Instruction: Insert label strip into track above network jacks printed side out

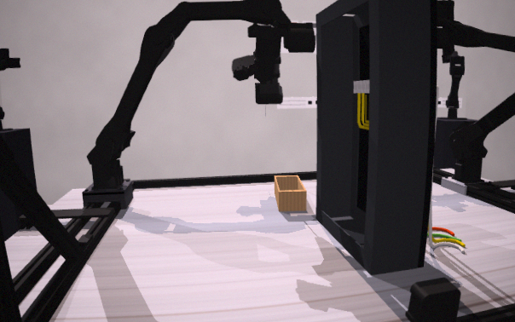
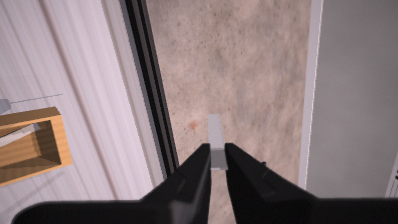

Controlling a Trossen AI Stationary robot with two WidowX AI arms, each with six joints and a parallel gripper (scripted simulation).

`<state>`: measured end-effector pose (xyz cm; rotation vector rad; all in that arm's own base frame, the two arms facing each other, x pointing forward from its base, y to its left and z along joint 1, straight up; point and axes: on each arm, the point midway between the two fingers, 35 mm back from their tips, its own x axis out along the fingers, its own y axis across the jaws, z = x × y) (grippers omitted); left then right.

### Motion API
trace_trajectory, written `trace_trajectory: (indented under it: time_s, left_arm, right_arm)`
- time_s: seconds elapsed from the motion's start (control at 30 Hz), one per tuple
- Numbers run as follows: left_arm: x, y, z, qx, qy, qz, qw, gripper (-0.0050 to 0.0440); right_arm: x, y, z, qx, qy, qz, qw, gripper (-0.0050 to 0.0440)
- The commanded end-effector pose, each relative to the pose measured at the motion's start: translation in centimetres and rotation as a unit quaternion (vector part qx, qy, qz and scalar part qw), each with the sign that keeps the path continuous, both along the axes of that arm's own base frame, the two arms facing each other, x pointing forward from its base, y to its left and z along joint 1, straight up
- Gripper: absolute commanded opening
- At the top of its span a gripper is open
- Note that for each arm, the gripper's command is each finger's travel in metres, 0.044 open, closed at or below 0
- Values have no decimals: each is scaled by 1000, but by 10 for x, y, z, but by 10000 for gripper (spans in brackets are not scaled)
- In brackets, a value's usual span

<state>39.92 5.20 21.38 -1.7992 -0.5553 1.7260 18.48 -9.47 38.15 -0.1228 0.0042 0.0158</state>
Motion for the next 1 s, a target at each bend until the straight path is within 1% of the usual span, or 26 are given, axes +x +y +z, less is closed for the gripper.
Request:
trace_trajectory:
  time_s: [0.0, 0.3, 0.37, 0.6, 0.87, 0.93, 0.97]
  left_arm:
    - [-2, -1, 10, -2, -14, 0, 1000, -50]
    - [-2, -1, 10, -2, -14, 0, 1000, -50]
    - [-2, -1, 10, -2, -14, 0, 1000, -50]
    - [-2, -1, 10, -2, -14, 0, 1000, -50]
    - [-2, -1, 10, -2, -14, 0, 1000, -50]
    - [-2, -1, 10, -2, -14, 0, 1000, -50]
    - [-2, -1, 10, -2, -14, 0, 1000, -50]
  right_arm:
    - [20, -24, -4, -20, -3, 0, 1000, 160]
    - [65, -66, -24, -76, -3, 4, 997, 160]
    - [65, -66, -24, -76, -3, 4, 997, 160]
    - [103, -89, -47, -121, -4, 5, 993, 160]
    - [148, -104, -81, -176, -6, 5, 984, 160]
    - [148, -104, -81, -176, -6, 5, 984, 160]
    - [154, -106, -85, -184, -7, 4, 983, 160]
